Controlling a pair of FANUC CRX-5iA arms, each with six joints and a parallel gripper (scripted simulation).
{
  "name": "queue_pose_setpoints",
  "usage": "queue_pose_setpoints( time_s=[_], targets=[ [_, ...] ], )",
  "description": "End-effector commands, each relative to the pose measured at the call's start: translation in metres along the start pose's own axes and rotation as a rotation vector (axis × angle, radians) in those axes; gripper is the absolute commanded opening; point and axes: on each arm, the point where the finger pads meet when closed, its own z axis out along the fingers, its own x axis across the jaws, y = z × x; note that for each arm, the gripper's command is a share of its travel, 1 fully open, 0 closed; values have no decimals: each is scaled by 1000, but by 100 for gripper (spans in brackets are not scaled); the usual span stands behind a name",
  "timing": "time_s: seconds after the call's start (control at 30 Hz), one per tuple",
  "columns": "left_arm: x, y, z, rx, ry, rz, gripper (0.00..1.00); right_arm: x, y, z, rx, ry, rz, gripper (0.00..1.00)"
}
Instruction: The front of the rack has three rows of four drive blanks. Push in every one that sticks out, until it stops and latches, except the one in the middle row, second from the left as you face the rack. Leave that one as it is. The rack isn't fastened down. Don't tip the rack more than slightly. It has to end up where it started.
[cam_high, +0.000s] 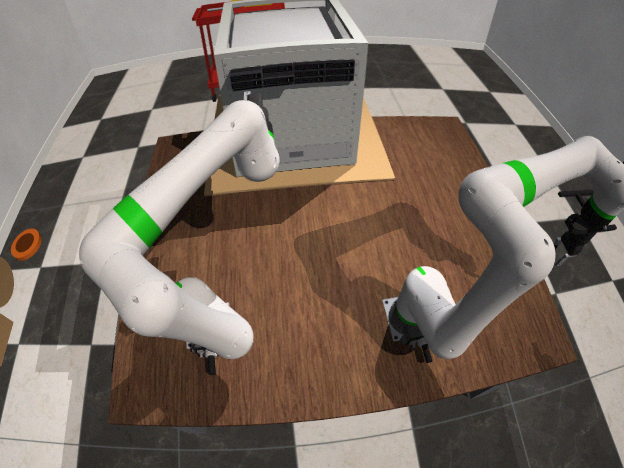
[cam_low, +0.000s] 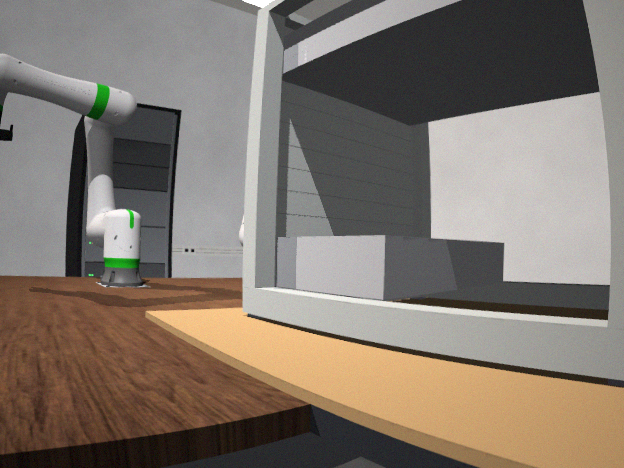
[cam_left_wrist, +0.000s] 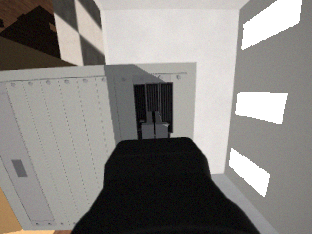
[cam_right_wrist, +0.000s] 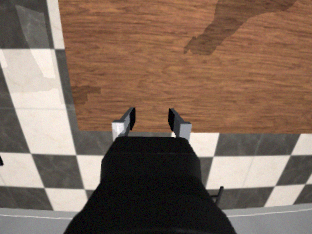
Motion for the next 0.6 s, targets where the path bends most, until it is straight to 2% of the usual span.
queue_pose_setpoints(
  time_s=[0.0,0.27,0.57],
  targets=[
    [2,-2,0,-1,1,-1,0,0,0,-1,-2,0,0,100],
    [2,-2,4,-1,1,-1,0,0,0,-1,-2,0,0,100],
    [2,-2,49,-1,1,-1,0,0,0,-1,-2,0,0,100]
  ],
)
